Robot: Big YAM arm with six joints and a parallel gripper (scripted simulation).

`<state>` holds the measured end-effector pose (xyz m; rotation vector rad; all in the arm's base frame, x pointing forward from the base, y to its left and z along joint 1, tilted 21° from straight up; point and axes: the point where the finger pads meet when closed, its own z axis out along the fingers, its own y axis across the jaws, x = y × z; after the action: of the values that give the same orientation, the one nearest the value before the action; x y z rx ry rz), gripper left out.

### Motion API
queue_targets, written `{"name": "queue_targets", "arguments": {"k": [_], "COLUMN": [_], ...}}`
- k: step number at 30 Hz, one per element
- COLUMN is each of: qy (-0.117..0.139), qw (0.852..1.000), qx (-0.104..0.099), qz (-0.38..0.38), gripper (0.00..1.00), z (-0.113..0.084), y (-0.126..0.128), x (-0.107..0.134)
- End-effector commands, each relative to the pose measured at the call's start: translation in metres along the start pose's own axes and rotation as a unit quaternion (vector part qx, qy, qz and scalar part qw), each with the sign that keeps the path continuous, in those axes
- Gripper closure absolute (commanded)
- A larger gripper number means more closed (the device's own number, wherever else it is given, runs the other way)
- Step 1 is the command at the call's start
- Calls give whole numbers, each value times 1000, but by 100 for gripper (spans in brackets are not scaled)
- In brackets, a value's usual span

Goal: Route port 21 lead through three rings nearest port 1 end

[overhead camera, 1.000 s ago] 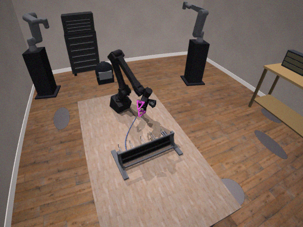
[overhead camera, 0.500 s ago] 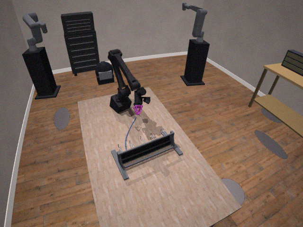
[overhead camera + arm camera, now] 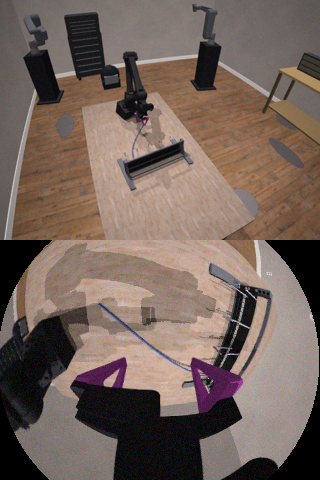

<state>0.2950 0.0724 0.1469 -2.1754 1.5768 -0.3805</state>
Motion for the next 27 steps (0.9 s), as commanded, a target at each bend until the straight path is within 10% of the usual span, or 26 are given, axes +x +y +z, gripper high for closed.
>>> {"name": "queue_targets", "arguments": {"k": [1,15,16,27], "qy": [-15,-28,-28,-28], "qw": [997,994,994,995], "qx": [-30,-49,-46,-46], "qz": [-69,-89,-90,-87], "gripper": [0,0,100,100], "z": [-9,-5,-7,-7], "y": [-20,-16,-16,-16], "x": [6,1,1,1]}}
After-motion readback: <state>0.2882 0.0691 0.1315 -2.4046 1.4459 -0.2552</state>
